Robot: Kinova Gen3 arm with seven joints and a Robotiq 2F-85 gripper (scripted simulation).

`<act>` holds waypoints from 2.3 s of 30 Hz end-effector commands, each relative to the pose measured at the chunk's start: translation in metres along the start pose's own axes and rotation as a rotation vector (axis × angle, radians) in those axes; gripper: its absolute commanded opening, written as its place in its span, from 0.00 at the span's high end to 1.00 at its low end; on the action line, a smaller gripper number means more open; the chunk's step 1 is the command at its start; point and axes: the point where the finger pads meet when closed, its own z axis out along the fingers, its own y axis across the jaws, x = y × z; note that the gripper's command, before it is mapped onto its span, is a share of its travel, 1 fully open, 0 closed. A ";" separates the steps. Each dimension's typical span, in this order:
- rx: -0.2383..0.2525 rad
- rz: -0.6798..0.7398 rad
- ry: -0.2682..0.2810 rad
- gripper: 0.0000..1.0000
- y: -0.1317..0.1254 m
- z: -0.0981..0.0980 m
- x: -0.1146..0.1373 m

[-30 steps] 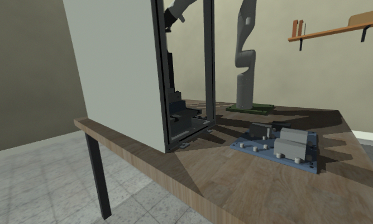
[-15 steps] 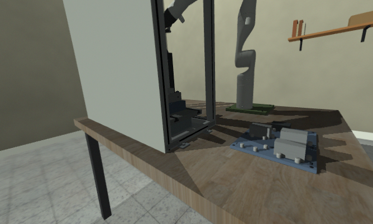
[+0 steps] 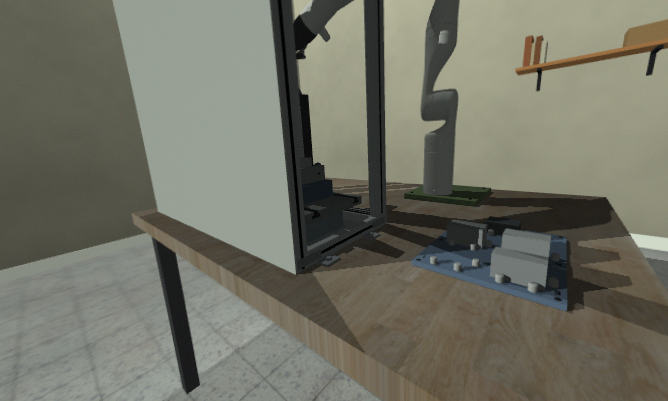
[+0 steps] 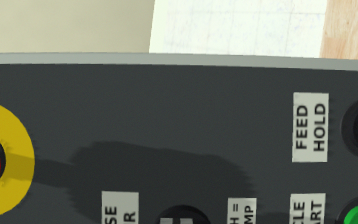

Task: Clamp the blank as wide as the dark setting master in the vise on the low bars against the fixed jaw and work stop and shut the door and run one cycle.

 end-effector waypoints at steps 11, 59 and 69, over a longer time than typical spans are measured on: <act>-0.005 -0.004 -0.002 0.90 0.002 0.003 -0.001; -0.005 -0.004 -0.002 0.90 0.002 0.007 -0.001; -0.005 -0.004 -0.002 0.90 0.002 0.007 -0.001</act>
